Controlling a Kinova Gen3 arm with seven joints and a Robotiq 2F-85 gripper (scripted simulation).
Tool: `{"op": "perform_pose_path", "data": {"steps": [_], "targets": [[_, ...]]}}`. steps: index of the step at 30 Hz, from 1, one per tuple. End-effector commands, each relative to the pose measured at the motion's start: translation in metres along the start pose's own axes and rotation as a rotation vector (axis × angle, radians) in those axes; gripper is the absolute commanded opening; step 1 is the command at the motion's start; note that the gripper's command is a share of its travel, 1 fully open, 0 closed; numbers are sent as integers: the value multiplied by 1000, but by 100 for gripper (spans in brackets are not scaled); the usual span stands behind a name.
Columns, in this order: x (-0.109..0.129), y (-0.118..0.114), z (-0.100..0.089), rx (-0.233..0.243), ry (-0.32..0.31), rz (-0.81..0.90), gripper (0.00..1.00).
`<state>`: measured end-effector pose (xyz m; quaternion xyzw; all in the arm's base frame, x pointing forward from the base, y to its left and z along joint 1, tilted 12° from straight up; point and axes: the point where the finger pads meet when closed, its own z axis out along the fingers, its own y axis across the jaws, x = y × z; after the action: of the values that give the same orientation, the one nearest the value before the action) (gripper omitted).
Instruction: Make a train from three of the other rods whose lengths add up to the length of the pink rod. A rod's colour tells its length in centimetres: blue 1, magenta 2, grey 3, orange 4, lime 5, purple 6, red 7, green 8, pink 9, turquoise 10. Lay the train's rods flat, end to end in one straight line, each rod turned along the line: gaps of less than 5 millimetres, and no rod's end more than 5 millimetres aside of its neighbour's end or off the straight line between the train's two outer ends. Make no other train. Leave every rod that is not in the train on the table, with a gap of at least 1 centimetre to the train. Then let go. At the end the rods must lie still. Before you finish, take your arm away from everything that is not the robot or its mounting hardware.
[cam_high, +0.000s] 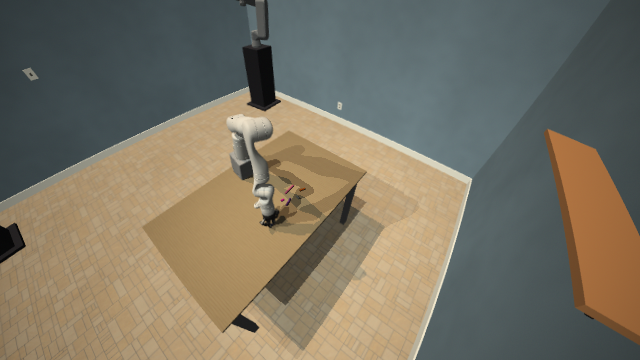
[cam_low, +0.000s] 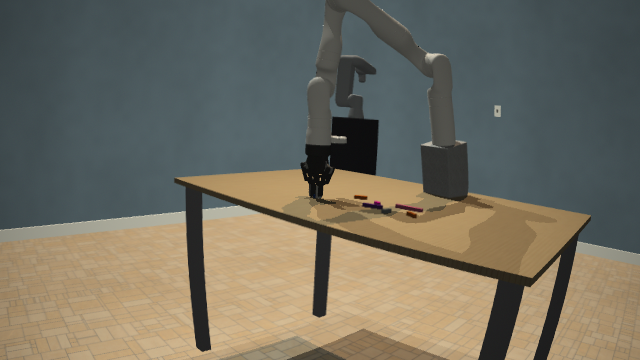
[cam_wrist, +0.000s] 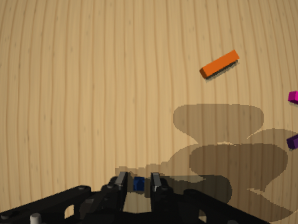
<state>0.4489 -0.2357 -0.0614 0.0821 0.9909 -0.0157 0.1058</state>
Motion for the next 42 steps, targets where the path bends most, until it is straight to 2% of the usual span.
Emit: {"op": "perform_pose_path", "data": {"steps": [1,7,14,28,38,39,42], "targets": [[-1,0,-1,1,-2,0,24],[-1,0,-1,1,-2,0,24],[-1,0,-12,1,-2,0,24],[-1,0,-80,1,-2,0,24],[-1,0,-91,1,-2,0,24],[-1,0,-91,1,-2,0,100],[-1,0,-91,1,-2,0,100]]}}
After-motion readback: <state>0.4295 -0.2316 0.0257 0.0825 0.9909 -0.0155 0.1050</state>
